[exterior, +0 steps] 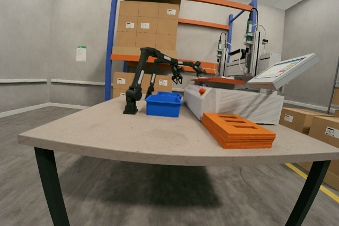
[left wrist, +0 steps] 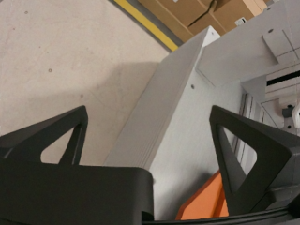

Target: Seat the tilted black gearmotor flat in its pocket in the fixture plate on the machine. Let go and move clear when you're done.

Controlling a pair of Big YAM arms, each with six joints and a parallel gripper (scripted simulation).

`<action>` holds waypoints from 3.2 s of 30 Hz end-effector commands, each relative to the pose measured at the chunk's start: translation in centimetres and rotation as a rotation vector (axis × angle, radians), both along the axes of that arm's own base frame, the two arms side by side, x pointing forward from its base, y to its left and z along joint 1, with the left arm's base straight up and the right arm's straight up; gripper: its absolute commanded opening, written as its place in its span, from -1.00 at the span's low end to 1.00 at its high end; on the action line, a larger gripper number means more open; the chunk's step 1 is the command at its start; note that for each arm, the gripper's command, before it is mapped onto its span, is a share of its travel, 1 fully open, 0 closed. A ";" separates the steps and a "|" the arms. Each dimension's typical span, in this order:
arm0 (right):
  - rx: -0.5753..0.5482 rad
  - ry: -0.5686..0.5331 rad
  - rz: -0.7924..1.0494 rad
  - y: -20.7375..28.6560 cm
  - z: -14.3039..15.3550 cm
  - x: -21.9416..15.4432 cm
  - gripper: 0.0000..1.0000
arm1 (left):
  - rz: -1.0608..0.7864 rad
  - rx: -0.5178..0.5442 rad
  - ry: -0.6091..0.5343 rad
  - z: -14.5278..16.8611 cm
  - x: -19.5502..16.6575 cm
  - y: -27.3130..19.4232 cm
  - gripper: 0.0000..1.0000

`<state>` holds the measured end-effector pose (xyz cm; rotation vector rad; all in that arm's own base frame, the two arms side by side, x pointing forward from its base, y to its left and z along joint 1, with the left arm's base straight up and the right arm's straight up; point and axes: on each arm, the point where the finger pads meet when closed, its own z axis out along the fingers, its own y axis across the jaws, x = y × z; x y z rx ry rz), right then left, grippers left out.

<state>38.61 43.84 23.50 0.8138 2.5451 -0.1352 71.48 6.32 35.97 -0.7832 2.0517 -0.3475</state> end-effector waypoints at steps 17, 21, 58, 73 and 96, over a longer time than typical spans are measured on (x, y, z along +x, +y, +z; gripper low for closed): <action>0.020 -0.015 0.000 0.2 1.0 0.2 1.00 | 0.000 0.004 -0.029 1.6 0.0 0.0 1.00; 0.038 -0.027 0.000 0.7 1.8 0.5 0.43 | 0.000 0.006 -0.050 2.7 0.5 0.1 1.00; 0.154 -0.177 0.298 -8.2 15.2 14.8 0.43 | -0.164 0.284 -0.266 8.4 -7.0 -3.5 1.00; 0.114 -0.319 0.433 -15.3 22.1 20.1 0.43 | -0.213 0.424 -0.381 11.0 -11.2 -4.8 1.00; -0.107 -0.278 0.613 -29.5 17.0 29.3 0.43 | -0.257 0.654 -0.559 13.9 -18.4 -6.5 1.00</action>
